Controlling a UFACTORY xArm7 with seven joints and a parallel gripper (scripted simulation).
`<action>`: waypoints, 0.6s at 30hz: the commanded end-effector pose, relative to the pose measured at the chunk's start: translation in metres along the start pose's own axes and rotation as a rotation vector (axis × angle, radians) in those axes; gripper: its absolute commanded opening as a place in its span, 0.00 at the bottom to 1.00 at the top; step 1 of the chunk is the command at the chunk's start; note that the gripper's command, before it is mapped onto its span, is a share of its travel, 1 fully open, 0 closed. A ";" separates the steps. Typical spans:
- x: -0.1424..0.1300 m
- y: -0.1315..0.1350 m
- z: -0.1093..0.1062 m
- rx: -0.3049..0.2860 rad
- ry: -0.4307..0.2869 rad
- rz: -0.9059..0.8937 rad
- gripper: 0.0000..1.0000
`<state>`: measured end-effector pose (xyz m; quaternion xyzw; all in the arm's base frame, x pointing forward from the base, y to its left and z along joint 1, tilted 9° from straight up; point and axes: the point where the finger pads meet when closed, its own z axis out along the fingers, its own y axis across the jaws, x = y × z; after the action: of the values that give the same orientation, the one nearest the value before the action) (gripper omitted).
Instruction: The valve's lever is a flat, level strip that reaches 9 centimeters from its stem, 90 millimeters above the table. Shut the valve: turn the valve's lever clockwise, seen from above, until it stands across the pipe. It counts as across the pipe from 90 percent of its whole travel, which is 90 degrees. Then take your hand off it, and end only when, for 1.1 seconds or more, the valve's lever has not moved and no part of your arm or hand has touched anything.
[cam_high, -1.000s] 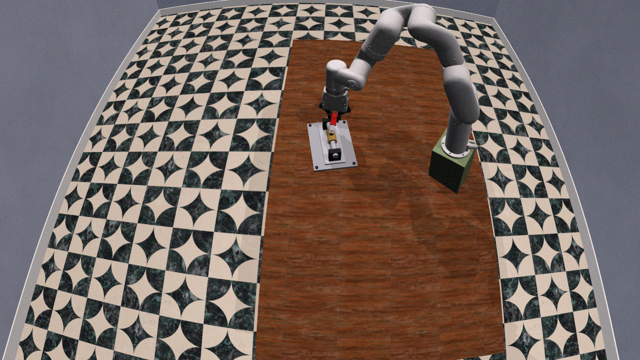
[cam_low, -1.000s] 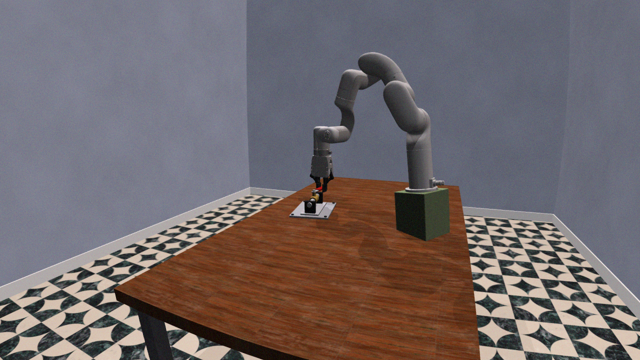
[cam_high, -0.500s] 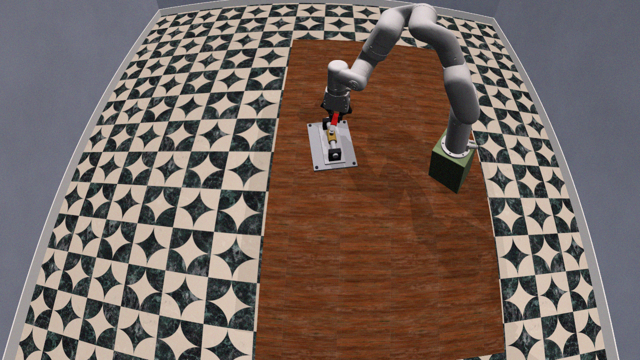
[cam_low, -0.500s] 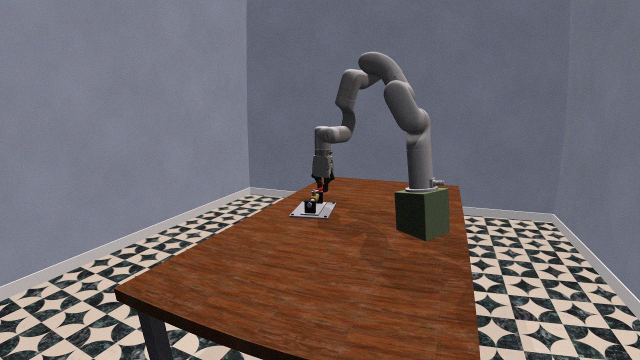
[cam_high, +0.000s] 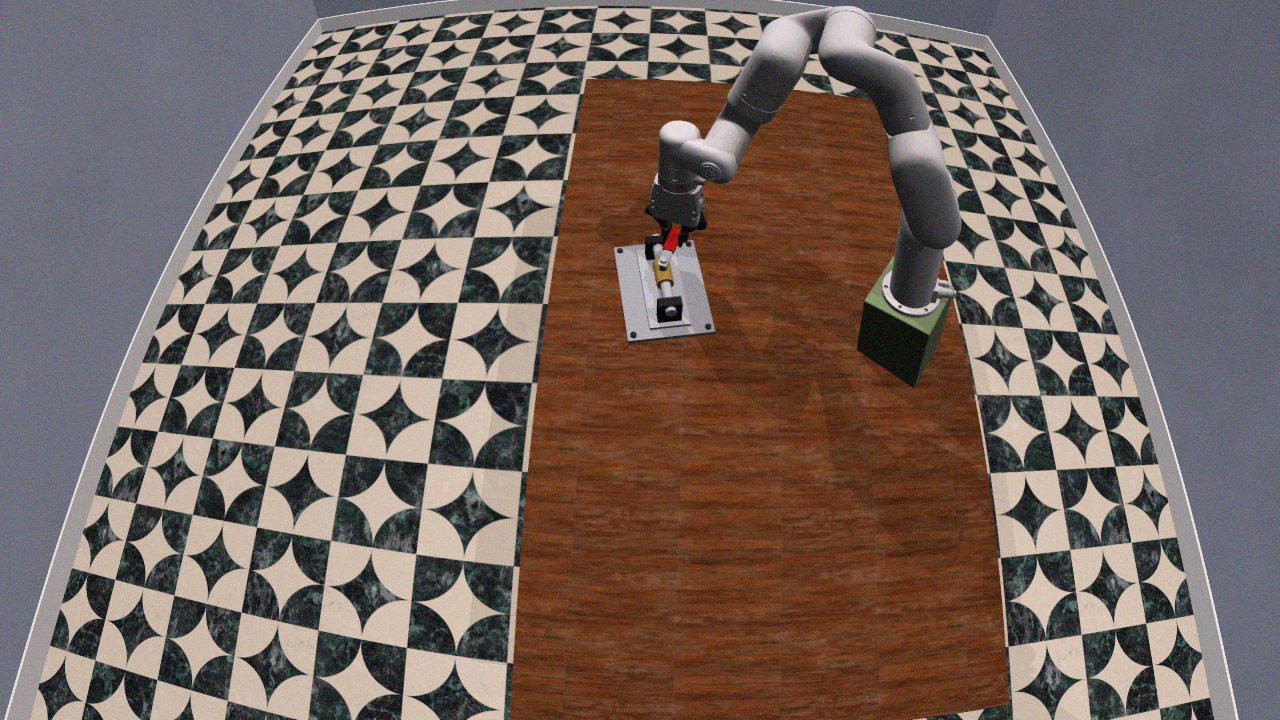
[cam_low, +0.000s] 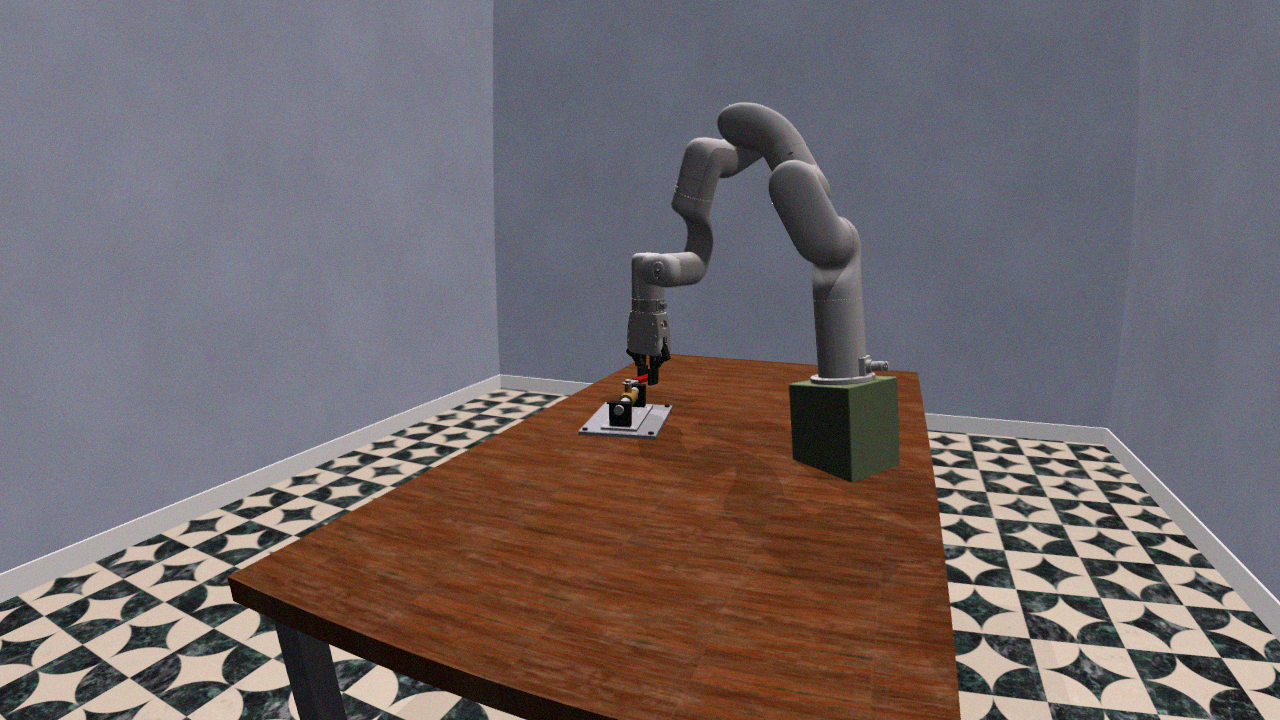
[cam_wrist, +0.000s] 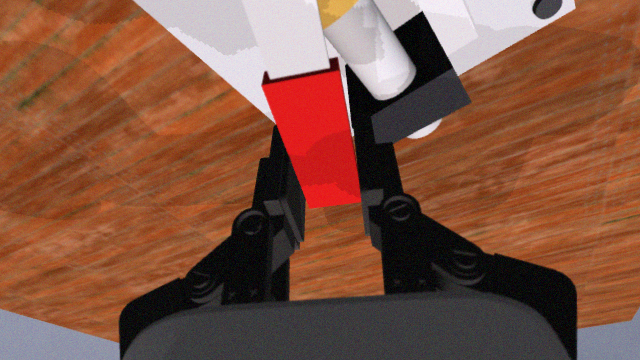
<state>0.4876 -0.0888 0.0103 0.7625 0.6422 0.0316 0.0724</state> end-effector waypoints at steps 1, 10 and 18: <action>0.000 -0.003 -0.001 0.003 0.001 0.018 0.00; 0.000 -0.006 -0.001 0.003 0.001 0.065 0.00; 0.000 -0.010 -0.001 0.003 0.000 0.118 0.00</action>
<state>0.4801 -0.0874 0.0091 0.7953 0.6011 0.0352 0.0707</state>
